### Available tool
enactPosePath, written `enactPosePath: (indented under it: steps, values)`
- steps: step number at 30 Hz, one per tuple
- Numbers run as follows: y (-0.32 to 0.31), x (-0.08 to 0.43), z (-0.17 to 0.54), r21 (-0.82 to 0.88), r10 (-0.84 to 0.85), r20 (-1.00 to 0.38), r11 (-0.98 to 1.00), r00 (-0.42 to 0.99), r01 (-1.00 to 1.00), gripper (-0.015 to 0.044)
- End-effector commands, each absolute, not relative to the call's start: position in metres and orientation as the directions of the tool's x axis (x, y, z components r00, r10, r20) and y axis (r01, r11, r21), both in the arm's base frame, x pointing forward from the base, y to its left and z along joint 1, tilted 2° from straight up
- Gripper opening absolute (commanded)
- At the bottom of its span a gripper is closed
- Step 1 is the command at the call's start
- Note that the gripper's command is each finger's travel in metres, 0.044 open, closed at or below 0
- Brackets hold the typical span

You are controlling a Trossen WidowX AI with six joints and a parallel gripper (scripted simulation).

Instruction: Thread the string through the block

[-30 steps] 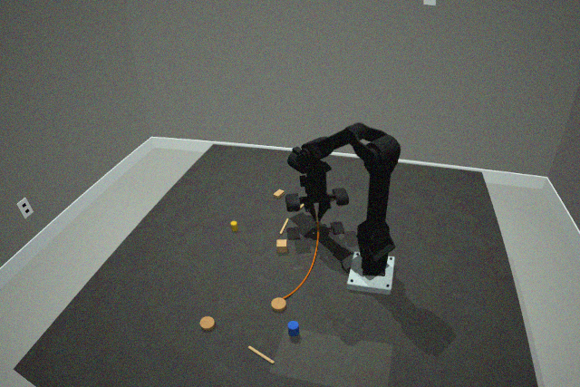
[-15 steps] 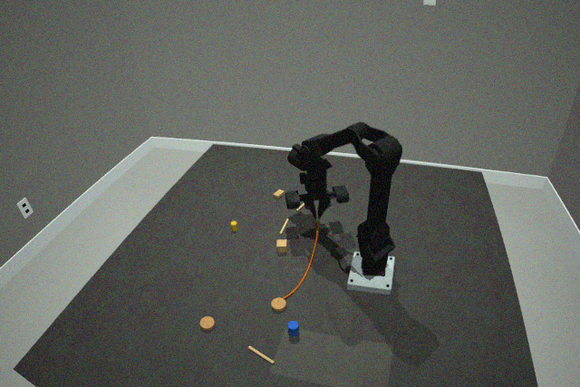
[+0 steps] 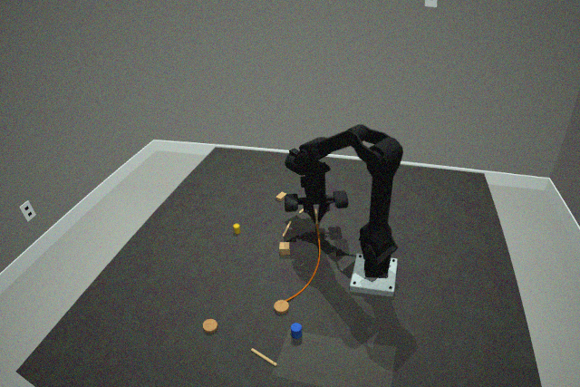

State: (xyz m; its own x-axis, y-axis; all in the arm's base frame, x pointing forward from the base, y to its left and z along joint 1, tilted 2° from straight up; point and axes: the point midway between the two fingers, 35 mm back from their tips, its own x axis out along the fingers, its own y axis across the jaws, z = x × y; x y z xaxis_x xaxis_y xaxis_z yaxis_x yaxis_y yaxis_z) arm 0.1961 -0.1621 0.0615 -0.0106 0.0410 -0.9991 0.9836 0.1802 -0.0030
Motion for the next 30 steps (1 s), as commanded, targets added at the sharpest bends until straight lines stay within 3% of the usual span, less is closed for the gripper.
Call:
enactPosePath:
  steps: [1, 30]
  values:
    - [-0.159, 0.201, 0.062, -0.013, 0.045, -0.999, 0.138, -0.019, 0.99, 0.0]
    - [-0.129, 0.225, 0.063, -0.076, 0.064, -0.996, -0.145, -0.067, 0.987, 0.0]
